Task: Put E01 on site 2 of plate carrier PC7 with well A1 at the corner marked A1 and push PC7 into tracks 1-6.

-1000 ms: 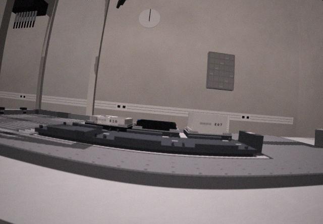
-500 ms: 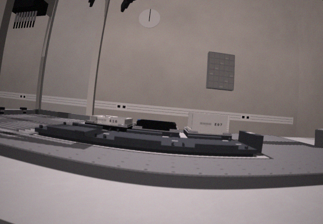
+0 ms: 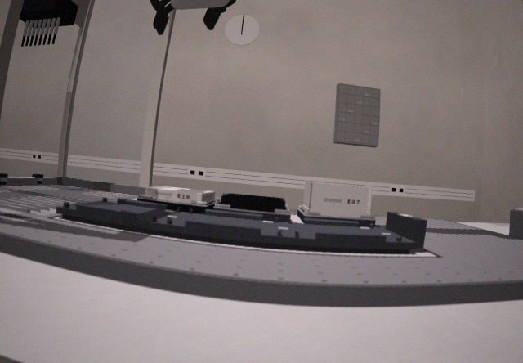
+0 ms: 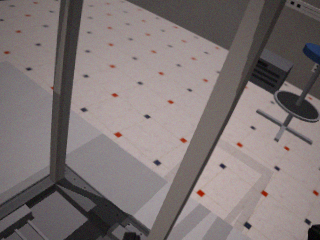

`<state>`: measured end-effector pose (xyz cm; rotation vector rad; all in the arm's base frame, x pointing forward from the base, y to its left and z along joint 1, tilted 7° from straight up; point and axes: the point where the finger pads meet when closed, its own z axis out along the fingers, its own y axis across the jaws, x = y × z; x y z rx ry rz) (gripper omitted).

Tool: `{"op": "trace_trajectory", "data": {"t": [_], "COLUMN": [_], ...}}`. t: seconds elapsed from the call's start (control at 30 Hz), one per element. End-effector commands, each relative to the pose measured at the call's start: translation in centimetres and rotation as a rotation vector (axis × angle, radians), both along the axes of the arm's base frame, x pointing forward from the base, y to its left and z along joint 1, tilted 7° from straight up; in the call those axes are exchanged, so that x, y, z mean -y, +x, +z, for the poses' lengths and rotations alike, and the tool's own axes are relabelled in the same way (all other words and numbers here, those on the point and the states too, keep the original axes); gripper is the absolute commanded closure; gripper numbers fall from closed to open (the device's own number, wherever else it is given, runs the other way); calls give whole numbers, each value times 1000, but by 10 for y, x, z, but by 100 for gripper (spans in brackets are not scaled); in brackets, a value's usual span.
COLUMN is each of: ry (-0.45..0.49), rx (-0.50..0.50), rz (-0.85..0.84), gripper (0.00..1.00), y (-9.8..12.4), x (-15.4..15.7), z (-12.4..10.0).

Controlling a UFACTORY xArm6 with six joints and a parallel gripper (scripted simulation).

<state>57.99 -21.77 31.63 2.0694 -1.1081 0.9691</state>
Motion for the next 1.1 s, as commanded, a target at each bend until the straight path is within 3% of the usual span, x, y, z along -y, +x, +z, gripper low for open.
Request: {"op": "trace_trajectory", "data": {"t": [0.0, 0.7, 1.07], "ry": [15, 56, 79], "rx": [-137, -546, -700], "rz": [64, 355, 508], "gripper": [0, 0, 0], "y": [-7, -34, -45], "x": [1, 0, -2], "z": [-9, -51, -68]}}
